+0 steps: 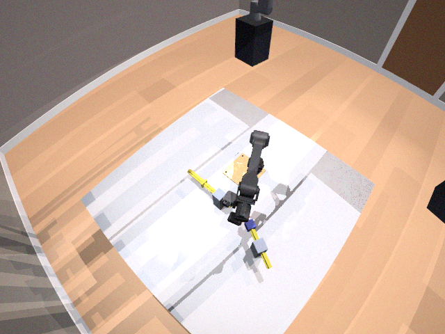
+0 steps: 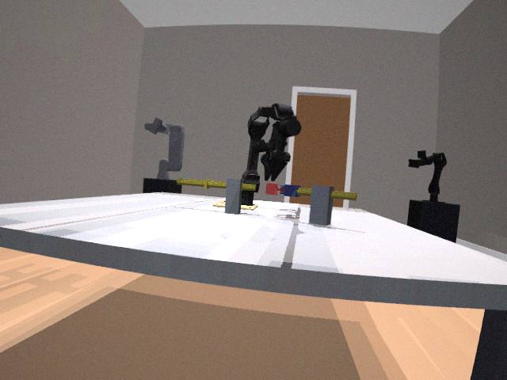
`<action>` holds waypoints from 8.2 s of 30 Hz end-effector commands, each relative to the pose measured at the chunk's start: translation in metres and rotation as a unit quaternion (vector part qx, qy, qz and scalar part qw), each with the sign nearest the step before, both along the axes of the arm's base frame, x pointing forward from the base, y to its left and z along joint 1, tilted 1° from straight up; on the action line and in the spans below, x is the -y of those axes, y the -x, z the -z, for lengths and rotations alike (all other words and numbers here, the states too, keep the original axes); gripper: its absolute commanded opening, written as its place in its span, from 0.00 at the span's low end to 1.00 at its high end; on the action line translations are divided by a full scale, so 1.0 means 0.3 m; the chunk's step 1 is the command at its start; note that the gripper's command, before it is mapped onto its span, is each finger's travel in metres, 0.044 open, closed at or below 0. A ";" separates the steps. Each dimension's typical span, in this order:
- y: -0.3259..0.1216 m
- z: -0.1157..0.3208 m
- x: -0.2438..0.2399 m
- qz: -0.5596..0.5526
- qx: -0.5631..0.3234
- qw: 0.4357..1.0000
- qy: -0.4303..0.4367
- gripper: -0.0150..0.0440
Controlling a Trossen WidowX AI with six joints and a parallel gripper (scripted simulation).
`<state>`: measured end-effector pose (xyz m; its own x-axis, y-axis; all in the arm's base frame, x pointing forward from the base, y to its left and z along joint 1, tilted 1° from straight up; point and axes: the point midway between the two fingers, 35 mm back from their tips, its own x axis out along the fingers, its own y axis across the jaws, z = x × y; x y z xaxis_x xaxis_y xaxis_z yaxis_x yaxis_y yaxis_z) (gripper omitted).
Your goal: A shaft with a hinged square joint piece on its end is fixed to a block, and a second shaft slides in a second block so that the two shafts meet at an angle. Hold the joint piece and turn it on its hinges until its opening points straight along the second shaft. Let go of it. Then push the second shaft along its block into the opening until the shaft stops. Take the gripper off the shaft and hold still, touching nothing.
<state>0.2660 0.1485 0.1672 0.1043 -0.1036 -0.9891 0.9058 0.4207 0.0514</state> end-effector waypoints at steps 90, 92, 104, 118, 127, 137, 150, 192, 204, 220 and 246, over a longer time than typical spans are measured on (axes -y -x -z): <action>-0.104 -0.095 1.024 0.168 0.031 0.951 -0.256 1.00; -0.082 -0.089 1.102 0.172 0.039 0.953 -0.247 1.00; -0.094 0.015 1.097 0.164 0.006 0.972 -0.166 1.00; -0.111 0.126 1.081 0.157 -0.017 0.985 -0.065 1.00; -0.114 0.174 1.081 0.157 -0.017 0.985 -0.065 1.00; -0.116 0.219 1.080 0.157 -0.017 0.985 -0.065 1.00; -0.116 0.219 1.080 0.157 -0.017 0.985 -0.065 0.43; -0.110 0.219 1.025 0.157 -0.021 0.985 -0.065 0.25; -0.103 0.220 0.961 0.158 -0.022 0.985 -0.066 0.25; -0.094 0.221 0.876 0.158 -0.022 0.985 -0.067 0.25; -0.088 0.220 0.824 0.157 -0.024 0.985 -0.067 0.37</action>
